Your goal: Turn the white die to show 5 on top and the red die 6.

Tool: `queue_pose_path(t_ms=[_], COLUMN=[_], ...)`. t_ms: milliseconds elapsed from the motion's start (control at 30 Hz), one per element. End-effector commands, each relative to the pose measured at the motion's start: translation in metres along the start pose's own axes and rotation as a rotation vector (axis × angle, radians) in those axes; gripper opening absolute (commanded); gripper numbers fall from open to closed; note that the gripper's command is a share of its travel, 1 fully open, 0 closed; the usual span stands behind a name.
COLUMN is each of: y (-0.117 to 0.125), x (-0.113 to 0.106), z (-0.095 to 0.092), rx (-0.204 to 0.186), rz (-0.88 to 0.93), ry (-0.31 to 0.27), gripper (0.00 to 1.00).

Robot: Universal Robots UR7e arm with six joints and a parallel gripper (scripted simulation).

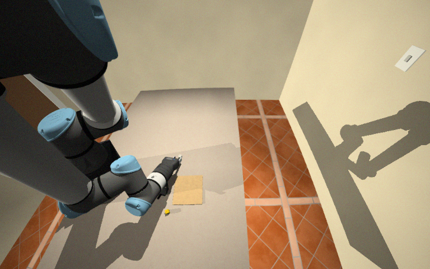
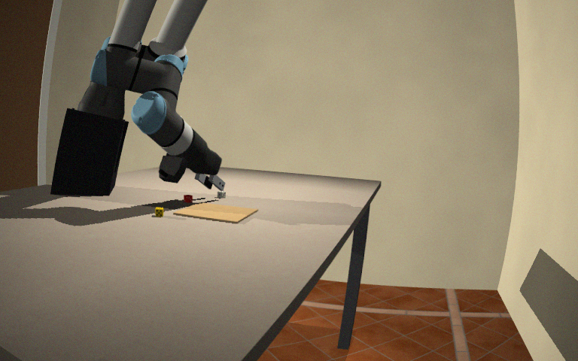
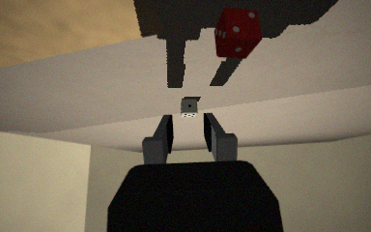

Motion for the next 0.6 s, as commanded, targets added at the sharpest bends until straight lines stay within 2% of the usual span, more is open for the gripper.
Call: queue_pose_path(t_ms=[0, 300, 567], y=[0.0, 0.001, 0.004], x=[0.0, -0.003, -0.022], z=[-0.01, -0.012, -0.022], rx=[0.0, 0.0, 0.0], rz=[0.0, 0.0, 0.0], ry=[-0.001, -0.001, -0.001], gripper=[0.64, 0.64, 0.64])
Point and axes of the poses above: the point where the finger pads meet when closed, its own z axis out along the fingers, its own y axis across the jaws, x = y × z, the point moved 3 cm from there along -z, back along the fingers, and after that the axes turned 11 degrees about z, right-handed, at the moved point
